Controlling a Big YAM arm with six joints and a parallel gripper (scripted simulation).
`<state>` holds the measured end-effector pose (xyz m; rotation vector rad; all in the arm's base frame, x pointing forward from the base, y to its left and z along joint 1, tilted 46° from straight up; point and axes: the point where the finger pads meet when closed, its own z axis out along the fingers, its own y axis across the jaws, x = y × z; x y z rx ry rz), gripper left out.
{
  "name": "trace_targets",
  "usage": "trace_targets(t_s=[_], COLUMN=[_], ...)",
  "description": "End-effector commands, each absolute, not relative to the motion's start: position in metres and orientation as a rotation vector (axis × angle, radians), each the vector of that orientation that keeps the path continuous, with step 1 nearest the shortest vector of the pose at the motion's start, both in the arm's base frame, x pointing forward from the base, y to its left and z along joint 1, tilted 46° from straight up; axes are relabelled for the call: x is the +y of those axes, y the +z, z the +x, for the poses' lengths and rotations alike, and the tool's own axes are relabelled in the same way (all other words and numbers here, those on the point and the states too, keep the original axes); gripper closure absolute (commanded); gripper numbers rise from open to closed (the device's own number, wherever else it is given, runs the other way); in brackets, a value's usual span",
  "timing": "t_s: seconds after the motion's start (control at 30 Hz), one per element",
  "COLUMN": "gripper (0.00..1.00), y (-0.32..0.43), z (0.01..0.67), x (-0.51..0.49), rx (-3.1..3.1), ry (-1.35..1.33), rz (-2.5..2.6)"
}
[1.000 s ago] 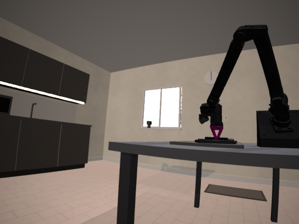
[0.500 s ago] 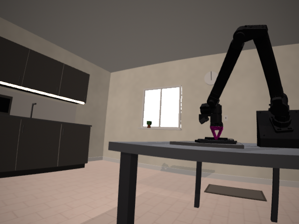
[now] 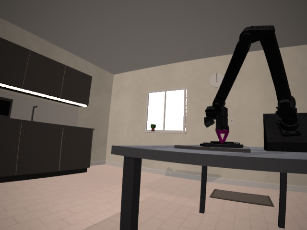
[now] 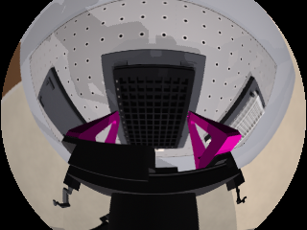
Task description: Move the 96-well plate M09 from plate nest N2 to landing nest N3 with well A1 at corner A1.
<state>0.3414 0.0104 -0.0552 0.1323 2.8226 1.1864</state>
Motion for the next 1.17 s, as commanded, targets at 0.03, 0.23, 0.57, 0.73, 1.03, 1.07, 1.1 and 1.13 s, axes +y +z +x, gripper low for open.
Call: trace_targets(t_s=[0.03,0.23,0.57,0.73,1.03,1.07,1.1,1.13], gripper=[0.0,0.0,0.0,0.0,0.0,0.0,0.0,0.0], y=[-0.055,-0.047,-0.026,-0.026,-0.026,-0.026,-0.026,-0.026], z=[0.342,0.341,0.354,0.353,0.353,0.353,0.353,0.353], x=[0.013,0.001,-0.026,-0.027,-0.027,-0.027,-0.027,-0.027], rx=[2.817,2.805,2.79,2.794,2.794,2.794,2.794,2.794], ry=[1.184,1.177,1.149,1.155,1.155,1.155,1.155,1.155], rz=[0.137,0.158,0.134,0.139,0.139,0.139,0.139,0.139])
